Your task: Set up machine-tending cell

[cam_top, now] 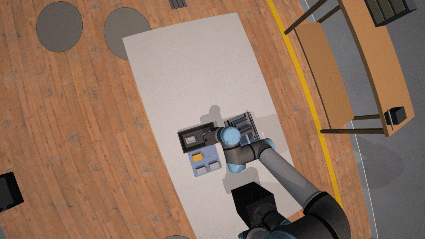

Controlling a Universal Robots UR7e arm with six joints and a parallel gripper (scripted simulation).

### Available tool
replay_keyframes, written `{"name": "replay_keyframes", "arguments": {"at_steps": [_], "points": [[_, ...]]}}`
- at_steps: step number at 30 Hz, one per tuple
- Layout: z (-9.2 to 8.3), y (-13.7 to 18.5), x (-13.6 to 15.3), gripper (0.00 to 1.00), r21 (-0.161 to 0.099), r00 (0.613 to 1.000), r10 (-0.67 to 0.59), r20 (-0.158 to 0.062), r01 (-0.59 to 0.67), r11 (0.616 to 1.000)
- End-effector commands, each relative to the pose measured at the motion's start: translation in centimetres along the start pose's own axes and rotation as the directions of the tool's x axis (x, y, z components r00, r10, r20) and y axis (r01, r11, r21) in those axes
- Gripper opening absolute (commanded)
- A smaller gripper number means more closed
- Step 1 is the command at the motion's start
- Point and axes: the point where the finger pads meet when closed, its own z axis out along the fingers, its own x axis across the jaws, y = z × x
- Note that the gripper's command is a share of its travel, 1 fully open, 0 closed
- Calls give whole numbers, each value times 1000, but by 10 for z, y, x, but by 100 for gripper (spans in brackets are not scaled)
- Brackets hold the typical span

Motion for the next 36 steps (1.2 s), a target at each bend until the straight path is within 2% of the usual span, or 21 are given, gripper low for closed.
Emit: {"name": "replay_keyframes", "arguments": {"at_steps": [1,36], "points": [[8,1,2,0,-1,1000,0,-3,0,1000],[68,1,3,0,-1,1000,0,-5,0,1000]]}}
